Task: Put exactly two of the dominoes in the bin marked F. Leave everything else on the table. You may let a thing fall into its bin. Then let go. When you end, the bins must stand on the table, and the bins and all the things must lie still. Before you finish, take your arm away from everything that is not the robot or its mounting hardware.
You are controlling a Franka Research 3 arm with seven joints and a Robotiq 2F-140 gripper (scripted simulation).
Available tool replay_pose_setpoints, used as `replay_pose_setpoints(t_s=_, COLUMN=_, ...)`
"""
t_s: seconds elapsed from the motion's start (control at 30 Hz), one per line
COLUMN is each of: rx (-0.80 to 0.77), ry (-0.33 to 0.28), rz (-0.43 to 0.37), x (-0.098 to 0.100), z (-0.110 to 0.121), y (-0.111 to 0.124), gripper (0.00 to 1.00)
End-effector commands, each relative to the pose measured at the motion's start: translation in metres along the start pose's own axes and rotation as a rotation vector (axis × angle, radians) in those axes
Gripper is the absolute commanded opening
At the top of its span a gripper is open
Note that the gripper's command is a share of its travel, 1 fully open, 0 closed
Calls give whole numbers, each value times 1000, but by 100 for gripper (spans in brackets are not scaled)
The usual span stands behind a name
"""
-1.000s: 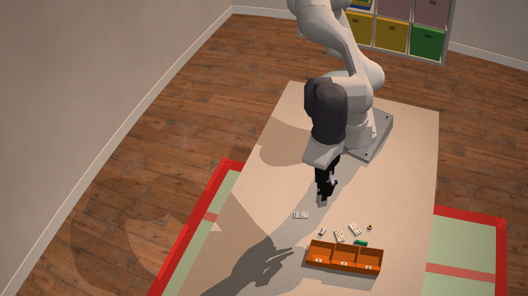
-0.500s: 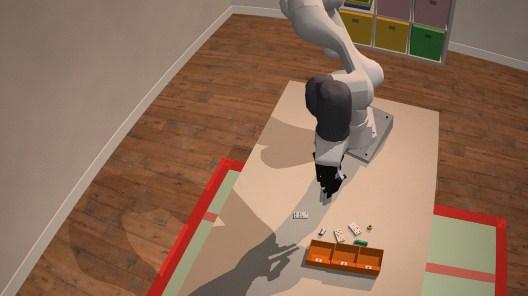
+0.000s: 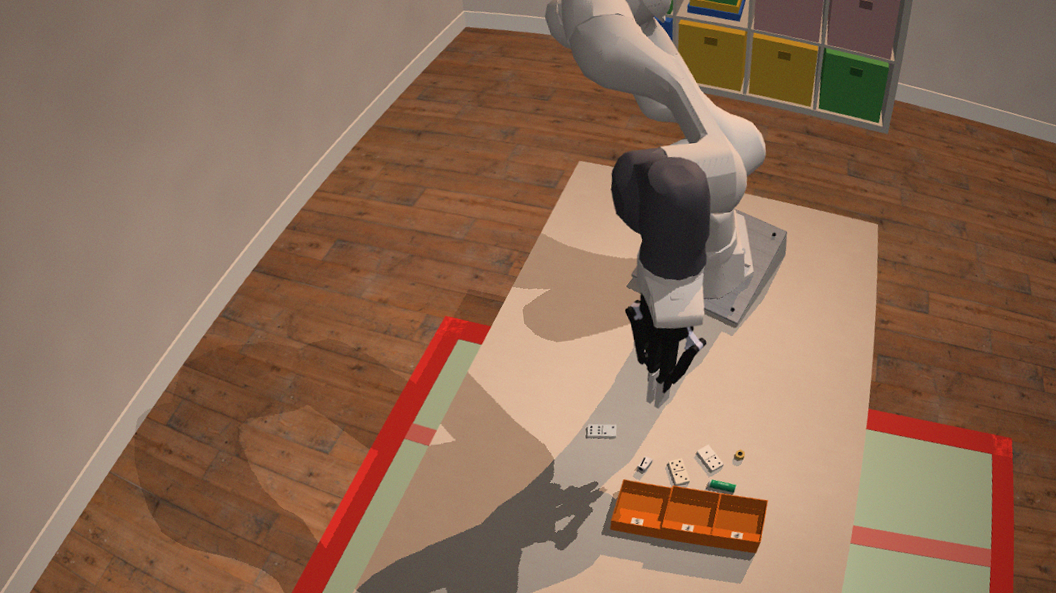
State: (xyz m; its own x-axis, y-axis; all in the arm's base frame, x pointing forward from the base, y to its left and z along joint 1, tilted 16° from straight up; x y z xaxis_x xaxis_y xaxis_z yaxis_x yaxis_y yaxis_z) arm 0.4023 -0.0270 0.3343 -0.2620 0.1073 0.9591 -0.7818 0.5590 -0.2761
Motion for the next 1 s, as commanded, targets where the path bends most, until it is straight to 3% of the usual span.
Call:
replay_pose_setpoints(t_s=0.0, rx=157, ry=6, rz=-5, x=-2, z=4, y=6, gripper=5)
replay_pose_setpoints(t_s=0.47, rx=407, ry=3, rz=-8, x=-5, z=4, y=17, gripper=5)
replay_pose_setpoints(t_s=0.97, rx=416, ry=3, rz=-8, x=-5, z=3, y=17, gripper=5)
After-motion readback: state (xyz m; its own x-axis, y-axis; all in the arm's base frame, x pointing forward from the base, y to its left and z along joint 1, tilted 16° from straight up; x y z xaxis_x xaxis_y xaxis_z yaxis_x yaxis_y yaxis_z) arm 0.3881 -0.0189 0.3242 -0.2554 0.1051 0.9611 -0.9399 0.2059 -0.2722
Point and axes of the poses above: the point where the finger pads meet when closed, its own x axis back along the fingers, its own z axis across the jaws, y = z × x, the point moved 3 cm from there along x, back along the fingers, and after that the axes turned 5 degrees about -x, right-handed, at the moved point
